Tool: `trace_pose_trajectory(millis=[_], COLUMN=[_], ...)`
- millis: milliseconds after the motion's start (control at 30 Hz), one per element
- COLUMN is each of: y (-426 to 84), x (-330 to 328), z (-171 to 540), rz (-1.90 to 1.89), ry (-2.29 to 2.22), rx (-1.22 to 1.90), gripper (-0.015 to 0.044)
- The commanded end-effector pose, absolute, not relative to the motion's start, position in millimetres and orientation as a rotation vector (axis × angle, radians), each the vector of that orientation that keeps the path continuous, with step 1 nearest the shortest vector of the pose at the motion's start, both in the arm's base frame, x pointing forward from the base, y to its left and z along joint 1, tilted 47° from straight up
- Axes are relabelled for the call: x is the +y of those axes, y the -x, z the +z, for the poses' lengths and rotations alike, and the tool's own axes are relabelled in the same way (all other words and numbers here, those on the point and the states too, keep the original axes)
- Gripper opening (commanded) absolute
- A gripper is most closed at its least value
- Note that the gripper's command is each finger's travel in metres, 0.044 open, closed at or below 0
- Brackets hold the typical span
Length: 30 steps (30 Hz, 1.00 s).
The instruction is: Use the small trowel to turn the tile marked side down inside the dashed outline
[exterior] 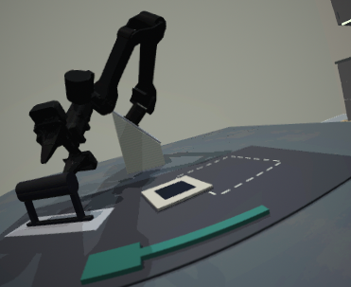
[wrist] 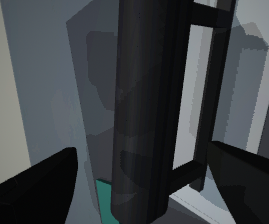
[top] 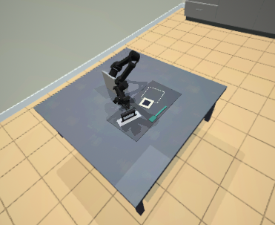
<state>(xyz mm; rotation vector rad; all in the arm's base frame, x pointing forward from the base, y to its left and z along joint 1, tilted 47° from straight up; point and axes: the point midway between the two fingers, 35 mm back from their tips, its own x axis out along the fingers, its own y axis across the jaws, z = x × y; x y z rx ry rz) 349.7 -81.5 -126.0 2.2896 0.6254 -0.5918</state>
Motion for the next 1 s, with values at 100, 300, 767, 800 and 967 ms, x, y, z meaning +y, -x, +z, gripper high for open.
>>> trace_pose_trajectory(millis=[100,300,767,800,967], y=[-347.4,-354.6,-373.1,-374.3,-380.5], x=[-74.5,-72.7,-66.8,-66.3,-63.9], z=[-121.2,-125.8,-137.9,-138.8,-143.0], rz=[-0.592,-0.597,-0.607,-0.608,-0.612], ry=[-2.362,-2.365,-2.371,-2.371,-2.373], rx=[0.616,0.618,0.622,0.622,0.622], gripper=[0.03,0.03,0.03,0.03,0.03])
